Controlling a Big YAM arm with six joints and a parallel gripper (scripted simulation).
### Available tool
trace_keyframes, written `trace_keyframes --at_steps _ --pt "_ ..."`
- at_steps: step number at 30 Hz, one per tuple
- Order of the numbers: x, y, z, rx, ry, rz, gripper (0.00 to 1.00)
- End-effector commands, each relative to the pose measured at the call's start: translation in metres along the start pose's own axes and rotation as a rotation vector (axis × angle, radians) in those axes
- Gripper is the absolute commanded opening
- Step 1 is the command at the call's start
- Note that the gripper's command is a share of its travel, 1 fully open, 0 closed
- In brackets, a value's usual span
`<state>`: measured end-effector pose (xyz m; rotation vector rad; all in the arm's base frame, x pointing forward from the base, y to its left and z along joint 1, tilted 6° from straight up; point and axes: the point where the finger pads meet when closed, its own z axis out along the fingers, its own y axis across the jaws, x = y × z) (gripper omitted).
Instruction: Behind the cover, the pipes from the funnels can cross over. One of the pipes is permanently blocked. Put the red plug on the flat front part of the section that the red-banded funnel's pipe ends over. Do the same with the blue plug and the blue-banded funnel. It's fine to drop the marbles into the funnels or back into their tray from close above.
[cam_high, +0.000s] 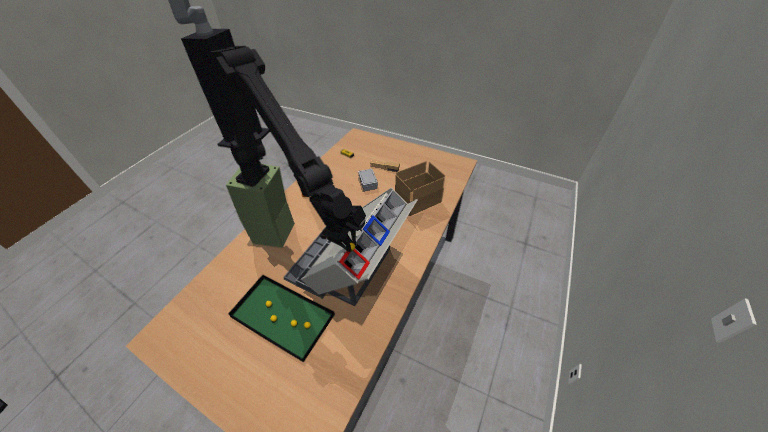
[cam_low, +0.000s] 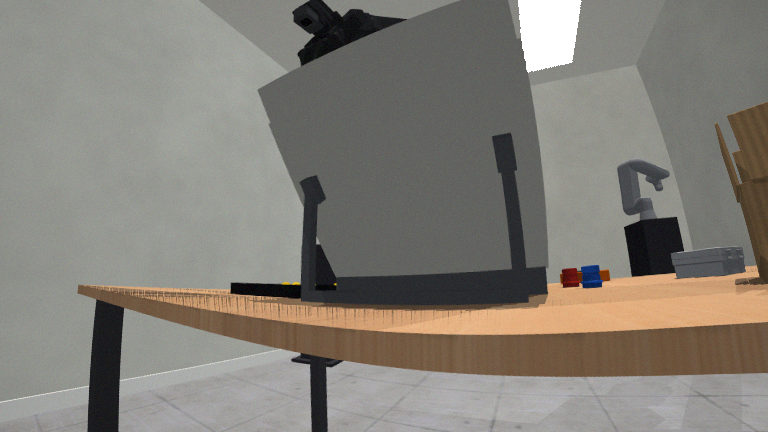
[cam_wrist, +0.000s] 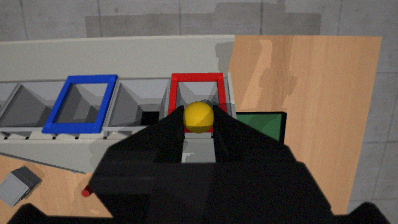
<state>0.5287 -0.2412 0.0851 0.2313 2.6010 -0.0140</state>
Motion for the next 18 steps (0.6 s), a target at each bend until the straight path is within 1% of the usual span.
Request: trace_keyframes --at_steps 1,12,18 --pt "-0.017 0.001 0.005 0.003 -0.025 -0.007 0.0" --pt "0.002 0.0 0.023 0.001 -0.028 -0.009 0.0" --pt "0.004 0.001 0.026 0.004 -0.033 -0.009 0.0"
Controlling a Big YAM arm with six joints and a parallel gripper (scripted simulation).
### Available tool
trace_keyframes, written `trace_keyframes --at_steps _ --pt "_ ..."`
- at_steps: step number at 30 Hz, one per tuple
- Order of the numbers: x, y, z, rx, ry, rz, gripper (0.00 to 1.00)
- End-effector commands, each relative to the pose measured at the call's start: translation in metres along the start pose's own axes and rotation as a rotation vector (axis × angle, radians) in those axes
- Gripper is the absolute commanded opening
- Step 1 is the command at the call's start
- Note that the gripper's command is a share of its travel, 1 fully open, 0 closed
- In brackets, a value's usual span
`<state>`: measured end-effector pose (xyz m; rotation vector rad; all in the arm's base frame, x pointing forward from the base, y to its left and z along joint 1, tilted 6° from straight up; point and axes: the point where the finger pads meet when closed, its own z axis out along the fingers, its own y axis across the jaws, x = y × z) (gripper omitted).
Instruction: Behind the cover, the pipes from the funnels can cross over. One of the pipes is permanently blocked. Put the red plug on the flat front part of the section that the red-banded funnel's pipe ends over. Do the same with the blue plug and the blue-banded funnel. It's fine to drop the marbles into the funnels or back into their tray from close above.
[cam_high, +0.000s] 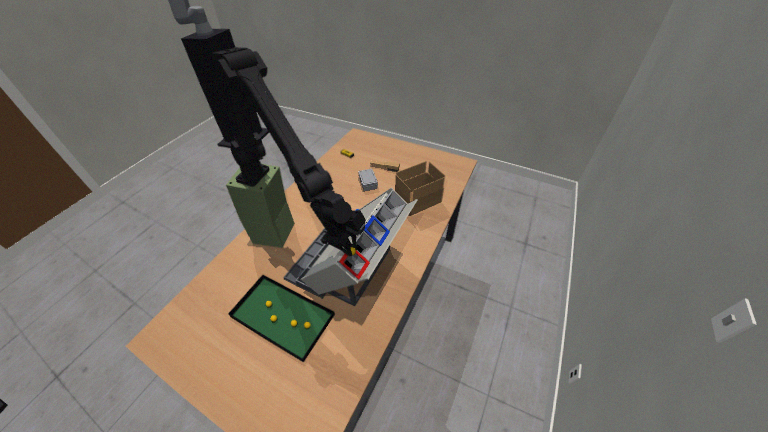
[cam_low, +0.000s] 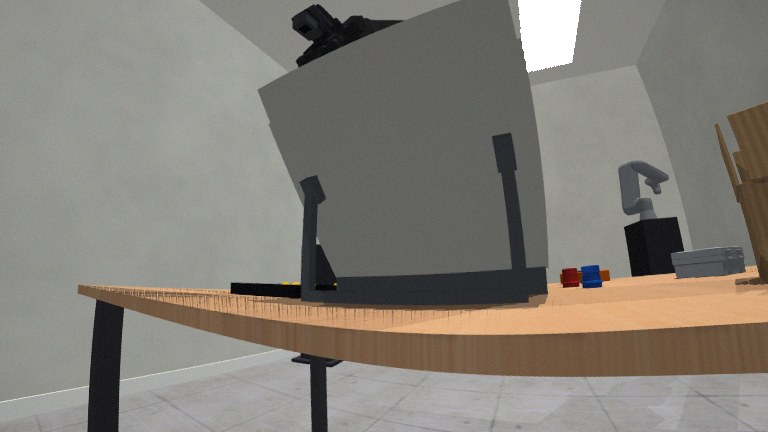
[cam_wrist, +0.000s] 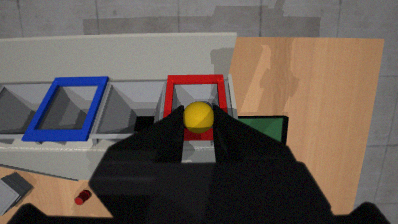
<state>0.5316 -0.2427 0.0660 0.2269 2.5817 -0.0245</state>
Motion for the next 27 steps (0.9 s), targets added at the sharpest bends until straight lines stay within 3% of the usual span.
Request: trace_keyframes --at_steps 1,27 --pt "-0.0029 0.0028 0.0083 -0.001 -0.014 -0.004 0.0" --pt "0.0029 0.0066 0.018 -0.003 -0.009 -0.006 0.0"
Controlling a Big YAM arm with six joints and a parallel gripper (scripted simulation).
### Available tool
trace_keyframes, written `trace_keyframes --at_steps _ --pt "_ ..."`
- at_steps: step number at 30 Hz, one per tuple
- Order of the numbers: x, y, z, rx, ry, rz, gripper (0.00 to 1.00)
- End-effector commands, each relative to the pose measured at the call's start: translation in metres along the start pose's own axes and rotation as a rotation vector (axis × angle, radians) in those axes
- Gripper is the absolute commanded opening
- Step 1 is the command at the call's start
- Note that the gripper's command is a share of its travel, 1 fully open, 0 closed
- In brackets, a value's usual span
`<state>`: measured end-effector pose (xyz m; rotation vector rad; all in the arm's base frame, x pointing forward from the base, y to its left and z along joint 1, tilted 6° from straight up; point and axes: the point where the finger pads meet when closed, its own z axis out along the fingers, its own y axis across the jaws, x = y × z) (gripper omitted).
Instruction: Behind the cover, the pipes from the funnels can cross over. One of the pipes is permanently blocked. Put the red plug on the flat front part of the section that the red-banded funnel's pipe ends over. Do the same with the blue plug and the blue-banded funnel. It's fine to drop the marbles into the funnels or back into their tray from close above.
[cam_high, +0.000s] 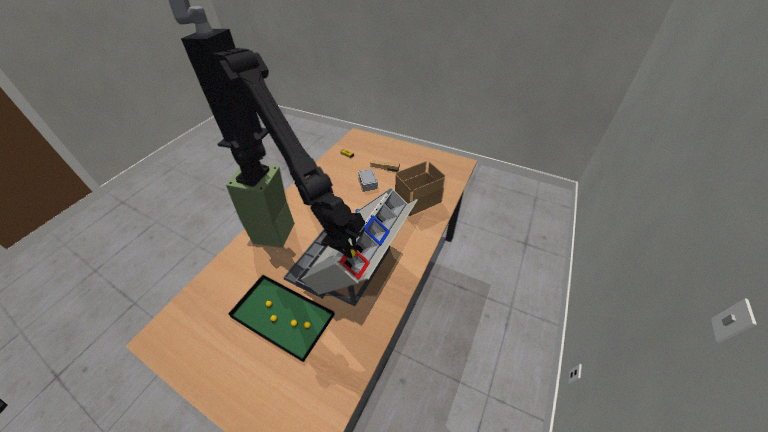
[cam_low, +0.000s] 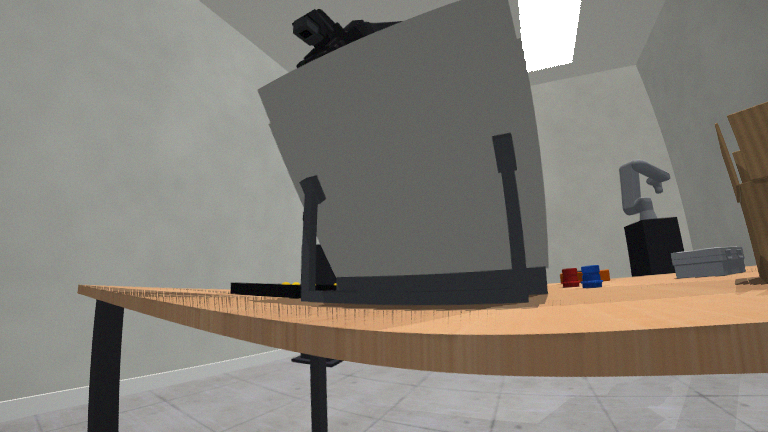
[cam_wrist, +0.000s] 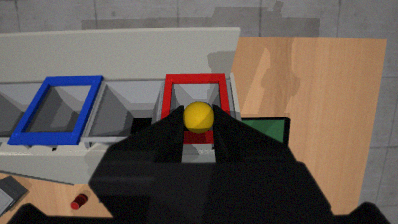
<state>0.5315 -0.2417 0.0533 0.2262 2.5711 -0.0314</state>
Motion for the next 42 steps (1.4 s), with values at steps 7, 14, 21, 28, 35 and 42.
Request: trace_keyframes --at_steps 7,14,21,28,35,42 --pt "-0.0044 0.0068 0.0076 -0.008 0.003 -0.005 0.0" --pt "-0.0055 0.0078 0.0076 -0.007 0.002 -0.005 0.0" --pt "-0.0063 0.0083 0.0075 -0.007 0.002 -0.005 0.0" --pt "-0.0071 0.0075 0.0064 -0.007 0.002 -0.005 0.0" --pt "-0.0079 0.0068 0.0054 -0.008 0.002 -0.005 0.0" --pt "-0.0086 0.0068 0.0049 -0.008 0.003 -0.005 0.0"
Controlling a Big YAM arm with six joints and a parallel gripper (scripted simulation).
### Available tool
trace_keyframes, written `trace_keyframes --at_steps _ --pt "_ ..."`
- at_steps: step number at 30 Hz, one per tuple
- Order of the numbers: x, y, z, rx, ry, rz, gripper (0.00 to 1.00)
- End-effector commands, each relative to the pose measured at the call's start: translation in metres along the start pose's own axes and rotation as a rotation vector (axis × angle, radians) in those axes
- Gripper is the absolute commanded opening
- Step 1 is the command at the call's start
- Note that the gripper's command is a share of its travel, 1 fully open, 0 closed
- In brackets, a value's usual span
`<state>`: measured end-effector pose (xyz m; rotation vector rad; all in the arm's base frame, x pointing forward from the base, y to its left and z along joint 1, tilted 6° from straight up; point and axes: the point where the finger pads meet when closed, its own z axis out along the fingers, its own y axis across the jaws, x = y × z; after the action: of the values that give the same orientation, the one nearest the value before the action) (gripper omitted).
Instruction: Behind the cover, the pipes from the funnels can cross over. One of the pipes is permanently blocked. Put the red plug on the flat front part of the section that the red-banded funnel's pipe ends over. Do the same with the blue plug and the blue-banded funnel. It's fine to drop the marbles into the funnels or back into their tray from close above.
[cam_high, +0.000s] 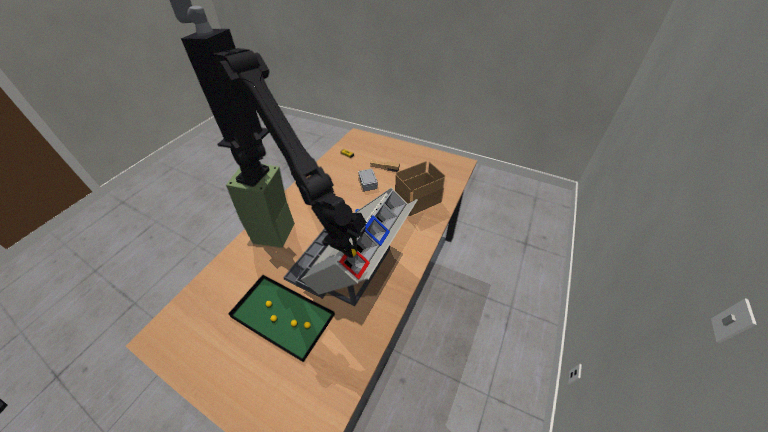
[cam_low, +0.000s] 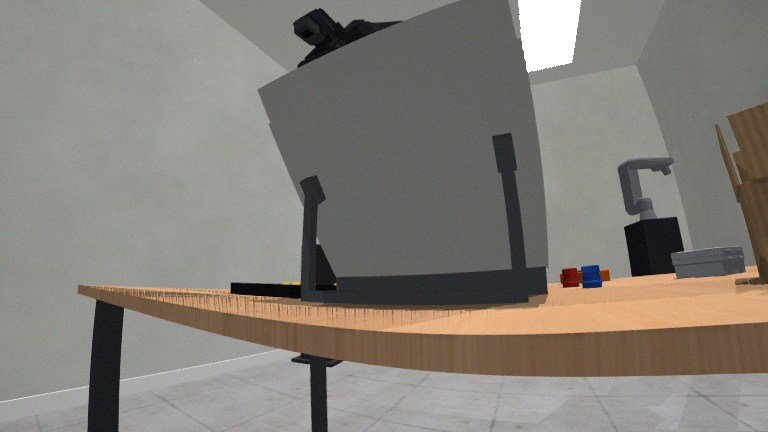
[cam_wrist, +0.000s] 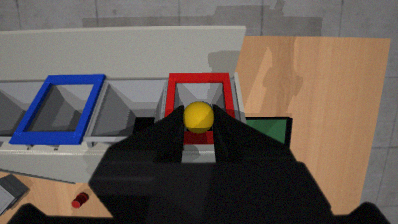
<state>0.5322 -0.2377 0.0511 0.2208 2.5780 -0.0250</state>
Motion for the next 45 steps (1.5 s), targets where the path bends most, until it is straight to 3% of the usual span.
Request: trace_keyframes --at_steps 1,12,13,45 --pt "-0.01 0.0027 0.0027 -0.003 -0.004 -0.002 0.0" --pt "-0.0112 0.0028 0.0018 -0.003 -0.004 -0.002 0.0" --pt "-0.0072 -0.0012 -0.0048 0.003 -0.014 0.0 0.59" --pt "-0.0071 -0.0011 -0.0048 0.003 -0.013 0.0 0.59"
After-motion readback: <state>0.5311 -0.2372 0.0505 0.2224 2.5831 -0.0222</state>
